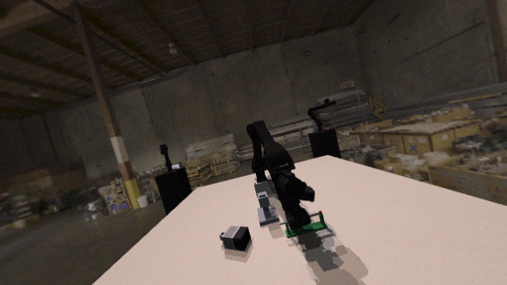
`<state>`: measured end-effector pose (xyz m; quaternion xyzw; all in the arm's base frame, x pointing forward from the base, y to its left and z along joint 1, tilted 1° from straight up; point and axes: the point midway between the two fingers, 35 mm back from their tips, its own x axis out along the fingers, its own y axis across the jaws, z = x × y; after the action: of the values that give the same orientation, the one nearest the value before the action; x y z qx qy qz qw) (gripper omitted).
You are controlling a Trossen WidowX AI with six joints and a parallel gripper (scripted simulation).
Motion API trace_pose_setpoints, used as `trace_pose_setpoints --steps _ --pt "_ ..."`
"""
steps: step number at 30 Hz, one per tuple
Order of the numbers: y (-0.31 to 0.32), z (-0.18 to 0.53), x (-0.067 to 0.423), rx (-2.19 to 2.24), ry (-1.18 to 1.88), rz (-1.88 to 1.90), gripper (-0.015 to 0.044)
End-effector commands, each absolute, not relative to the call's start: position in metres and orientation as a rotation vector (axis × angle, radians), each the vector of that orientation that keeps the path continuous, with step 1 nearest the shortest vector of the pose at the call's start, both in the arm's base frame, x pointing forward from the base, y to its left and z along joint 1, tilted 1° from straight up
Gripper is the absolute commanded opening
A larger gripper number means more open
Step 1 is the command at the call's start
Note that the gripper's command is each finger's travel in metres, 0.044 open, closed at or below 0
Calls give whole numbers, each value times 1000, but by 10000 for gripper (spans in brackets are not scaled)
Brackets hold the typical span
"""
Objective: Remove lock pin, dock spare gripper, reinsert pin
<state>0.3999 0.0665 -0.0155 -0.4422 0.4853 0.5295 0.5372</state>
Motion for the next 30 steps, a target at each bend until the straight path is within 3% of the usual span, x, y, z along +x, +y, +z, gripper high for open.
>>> trace_pose_setpoints --steps 1,22,30 --pt "66 -20 399 -1052 1159 1267 0" --pt "66 -16 400 -1052 1155 1260 0" --pt "66 -16 400 -1052 1155 1260 210"
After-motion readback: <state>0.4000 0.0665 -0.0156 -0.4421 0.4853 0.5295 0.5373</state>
